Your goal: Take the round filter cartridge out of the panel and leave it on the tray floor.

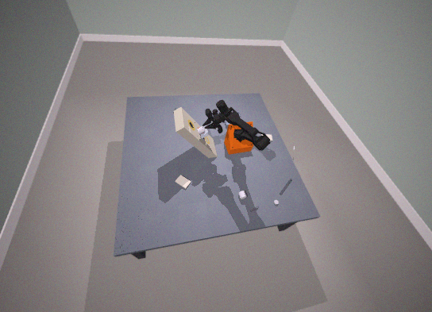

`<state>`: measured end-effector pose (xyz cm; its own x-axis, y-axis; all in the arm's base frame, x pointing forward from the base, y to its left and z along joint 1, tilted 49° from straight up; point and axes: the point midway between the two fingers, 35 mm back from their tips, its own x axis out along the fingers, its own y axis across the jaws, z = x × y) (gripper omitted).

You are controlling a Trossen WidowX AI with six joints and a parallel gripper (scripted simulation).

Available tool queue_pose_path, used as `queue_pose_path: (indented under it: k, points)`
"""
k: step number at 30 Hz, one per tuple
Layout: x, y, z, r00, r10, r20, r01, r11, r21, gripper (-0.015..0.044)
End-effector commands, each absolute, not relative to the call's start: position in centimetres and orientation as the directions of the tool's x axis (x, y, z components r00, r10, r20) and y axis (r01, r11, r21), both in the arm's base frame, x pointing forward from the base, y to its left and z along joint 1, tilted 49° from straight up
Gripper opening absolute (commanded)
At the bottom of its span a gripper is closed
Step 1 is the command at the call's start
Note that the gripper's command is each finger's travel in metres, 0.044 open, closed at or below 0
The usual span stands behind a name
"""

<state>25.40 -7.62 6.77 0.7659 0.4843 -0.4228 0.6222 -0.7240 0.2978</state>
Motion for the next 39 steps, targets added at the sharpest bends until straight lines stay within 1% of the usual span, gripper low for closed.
queue_pose_path:
  k: [1, 4, 8, 19, 21, 22, 26, 30, 34, 39]
  points:
    - [27.1, -9.6, 8.5, 0.771, 0.48, -0.418, 0.618, -0.722, 0.311, 0.0096]
    - [28.8, -11.5, 10.3, 0.771, 0.48, -0.418, 0.618, -0.722, 0.312, 0.0096]
    - [29.2, -11.9, 10.8, 0.771, 0.48, -0.418, 0.618, -0.722, 0.312, 0.0096]
    - [29.7, -17.7, 16.0, 0.776, 0.472, -0.419, 0.614, -0.719, 0.327, 0.0385]
    - [29.6, -17.5, 15.7, 0.769, 0.477, -0.426, 0.629, -0.685, 0.367, 0.0332]
    - [29.5, -17.2, 15.2, 0.759, 0.484, -0.436, 0.646, -0.64, 0.416, 0.0306]
    - [28.9, -15.7, 13.3, 0.709, 0.519, -0.478, 0.692, -0.377, 0.616, 0.0305]
    - [28.2, -14.1, 11.6, 0.652, 0.556, -0.517, 0.656, -0.071, 0.751, 0.0305]
    - [27.3, -12.5, 10.0, 0.587, 0.594, -0.55, 0.528, 0.234, 0.817, 0.0305]
    - [25.9, -10.4, 8.2, 0.498, 0.642, -0.582, 0.244, 0.541, 0.805, 0.0305]
